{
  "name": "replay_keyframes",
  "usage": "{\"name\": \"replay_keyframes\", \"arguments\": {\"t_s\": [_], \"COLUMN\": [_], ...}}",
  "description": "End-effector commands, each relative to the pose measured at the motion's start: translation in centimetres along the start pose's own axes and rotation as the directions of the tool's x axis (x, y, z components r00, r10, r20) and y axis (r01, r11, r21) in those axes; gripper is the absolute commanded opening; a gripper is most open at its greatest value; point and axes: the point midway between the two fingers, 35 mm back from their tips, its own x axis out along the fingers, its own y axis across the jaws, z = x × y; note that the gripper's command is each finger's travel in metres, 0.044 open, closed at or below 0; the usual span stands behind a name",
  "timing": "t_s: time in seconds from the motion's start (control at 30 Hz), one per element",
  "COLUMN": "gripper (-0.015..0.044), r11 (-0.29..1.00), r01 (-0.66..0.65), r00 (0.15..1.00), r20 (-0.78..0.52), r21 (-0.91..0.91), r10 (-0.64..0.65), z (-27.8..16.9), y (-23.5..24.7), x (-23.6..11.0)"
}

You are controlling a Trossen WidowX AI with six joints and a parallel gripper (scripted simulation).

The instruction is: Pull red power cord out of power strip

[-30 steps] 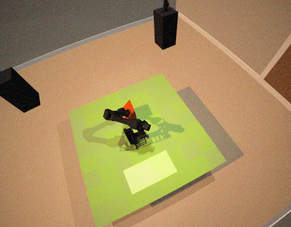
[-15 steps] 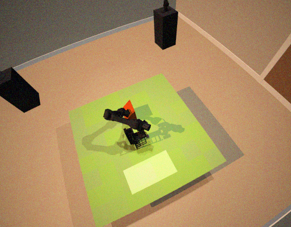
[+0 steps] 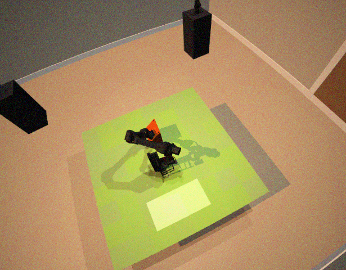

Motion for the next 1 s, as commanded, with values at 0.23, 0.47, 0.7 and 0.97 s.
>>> {"name": "replay_keyframes", "arguments": {"t_s": [0.23, 0.47, 0.7, 0.97], "gripper": [0.0000, 0.0000, 0.0157, 0.0368], "r11": [1.000, 1.000, 1.000, 1.000], "r01": [0.012, 0.012, 0.011, 0.011], "r00": [0.998, 0.998, 0.998, 0.998], "r20": [0.062, 0.062, 0.057, 0.058], "r21": [-0.001, -0.002, -0.003, -0.003], "r10": [-0.012, -0.011, -0.011, -0.011], "z": [3.9, 5.1, 4.1, 4.7], "y": [-0.1, 0.0, -0.1, -0.2], "x": [-1.1, -1.4, -0.8, -1.0]}}
